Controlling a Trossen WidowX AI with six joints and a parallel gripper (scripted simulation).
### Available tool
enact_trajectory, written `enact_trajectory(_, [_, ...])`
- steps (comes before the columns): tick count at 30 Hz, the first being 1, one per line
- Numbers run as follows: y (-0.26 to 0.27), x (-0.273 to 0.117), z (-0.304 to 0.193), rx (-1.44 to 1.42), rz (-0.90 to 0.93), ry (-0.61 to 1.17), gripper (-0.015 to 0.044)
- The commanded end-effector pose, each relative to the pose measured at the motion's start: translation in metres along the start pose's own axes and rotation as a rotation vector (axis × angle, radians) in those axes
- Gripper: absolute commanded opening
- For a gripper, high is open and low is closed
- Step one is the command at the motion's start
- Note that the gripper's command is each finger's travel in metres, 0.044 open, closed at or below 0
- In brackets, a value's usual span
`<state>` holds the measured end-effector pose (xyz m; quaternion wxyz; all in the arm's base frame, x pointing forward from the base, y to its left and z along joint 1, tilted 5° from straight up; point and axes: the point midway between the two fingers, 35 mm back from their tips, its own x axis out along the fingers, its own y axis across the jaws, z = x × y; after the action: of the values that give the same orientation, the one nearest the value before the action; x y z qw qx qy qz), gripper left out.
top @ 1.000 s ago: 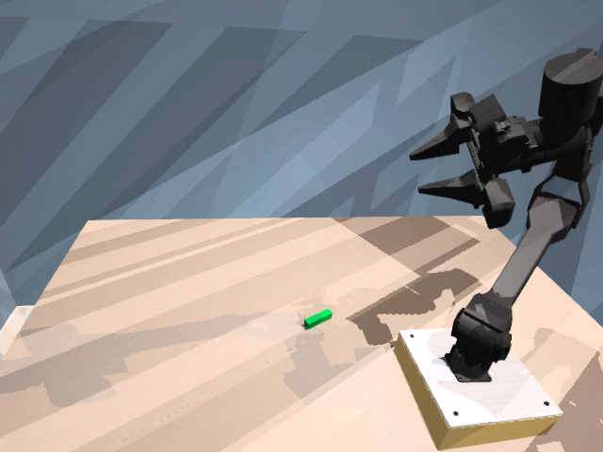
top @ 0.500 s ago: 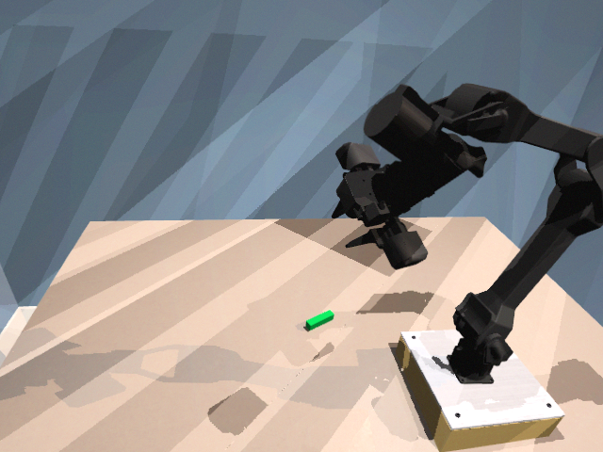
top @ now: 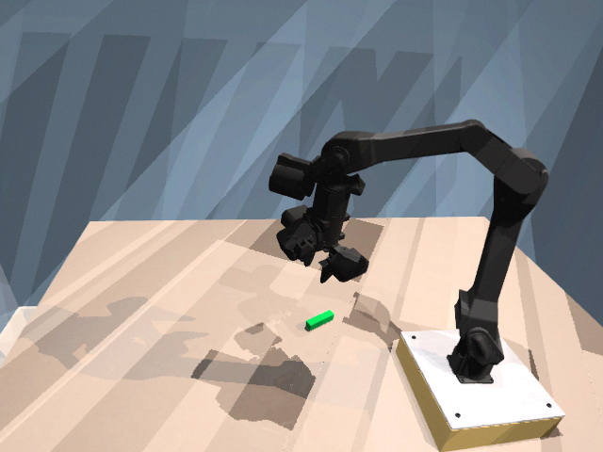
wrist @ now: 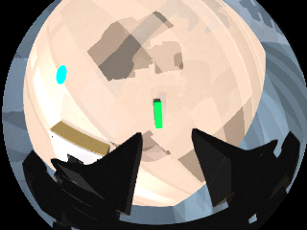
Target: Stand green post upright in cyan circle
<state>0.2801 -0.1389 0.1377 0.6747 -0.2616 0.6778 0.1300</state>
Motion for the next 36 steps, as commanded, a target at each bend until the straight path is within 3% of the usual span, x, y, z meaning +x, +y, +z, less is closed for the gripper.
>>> enact_trajectory(1, [-0.008, 0.031, -0.016, 0.014, 0.107, 0.003, 0.0233])
enact_trajectory(6, [-0.009, 0.042, -0.017, 0.016, 0.113, 0.002, 0.0233])
enact_trajectory(15, [0.005, 0.148, -0.018, 0.015, 0.113, 0.003, 0.0233])
enact_trajectory(19, [0.005, 0.15, -0.018, 0.015, 0.113, 0.003, 0.0233])
enact_trajectory(27, [0.005, 0.15, -0.018, 0.015, 0.113, 0.003, 0.0023])
enact_trajectory(36, [0.002, 0.144, -0.015, 0.045, 0.093, -0.028, 0.0023])
